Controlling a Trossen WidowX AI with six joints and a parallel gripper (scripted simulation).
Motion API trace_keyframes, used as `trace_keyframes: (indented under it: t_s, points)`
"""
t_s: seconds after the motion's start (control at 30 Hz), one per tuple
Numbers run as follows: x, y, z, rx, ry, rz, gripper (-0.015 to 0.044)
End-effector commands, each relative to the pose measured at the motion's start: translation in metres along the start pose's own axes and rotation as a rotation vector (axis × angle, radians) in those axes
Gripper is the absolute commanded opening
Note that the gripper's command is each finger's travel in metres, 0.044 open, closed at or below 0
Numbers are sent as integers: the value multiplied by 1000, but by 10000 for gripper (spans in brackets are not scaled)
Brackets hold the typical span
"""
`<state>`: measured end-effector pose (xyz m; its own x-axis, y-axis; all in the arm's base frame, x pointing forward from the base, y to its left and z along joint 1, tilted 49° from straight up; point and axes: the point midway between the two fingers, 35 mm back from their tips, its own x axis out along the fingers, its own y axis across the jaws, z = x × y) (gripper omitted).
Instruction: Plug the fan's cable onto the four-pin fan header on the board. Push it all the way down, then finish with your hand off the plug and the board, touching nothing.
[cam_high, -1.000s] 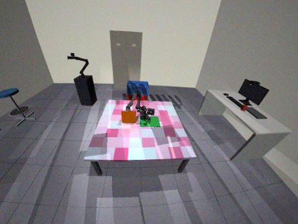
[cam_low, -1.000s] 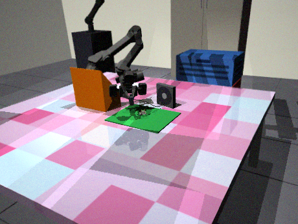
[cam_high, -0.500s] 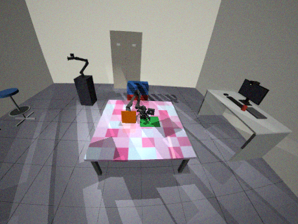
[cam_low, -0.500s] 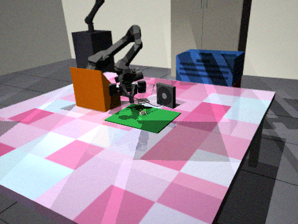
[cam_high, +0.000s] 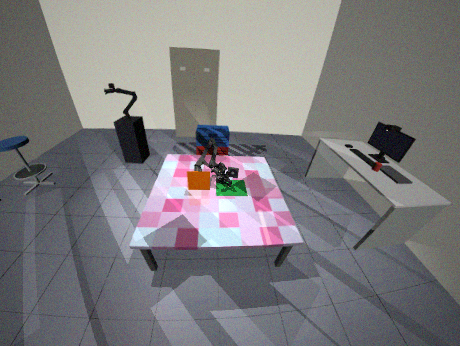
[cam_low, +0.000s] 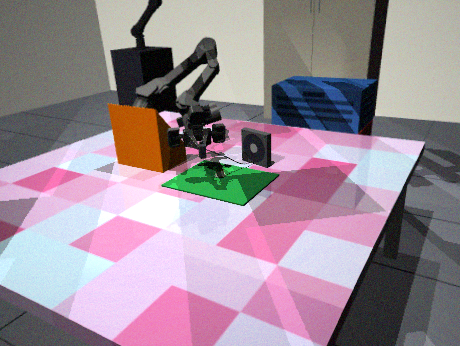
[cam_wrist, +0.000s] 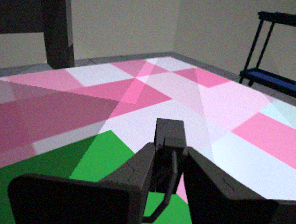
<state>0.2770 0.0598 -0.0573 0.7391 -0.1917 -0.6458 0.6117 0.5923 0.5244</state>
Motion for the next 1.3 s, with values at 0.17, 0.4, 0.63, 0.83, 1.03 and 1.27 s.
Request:
trace_keyframes:
  t_s: [0.17, 0.4, 0.63, 0.83, 1.03, 1.27]
  points:
    - [-1, 1, -4, 0, 0, 2, 0]
    - [-2, 3, -10, 0, 1, 0, 0]
    - [-4, 4, -15, 0, 1, 0, 0]
    - [-5, 6, -20, 0, 1, -1, 0]
    - [-6, 7, -25, 0, 1, -1, 0]
    - [-5, 7, -31, 0, 1, -1, 0]
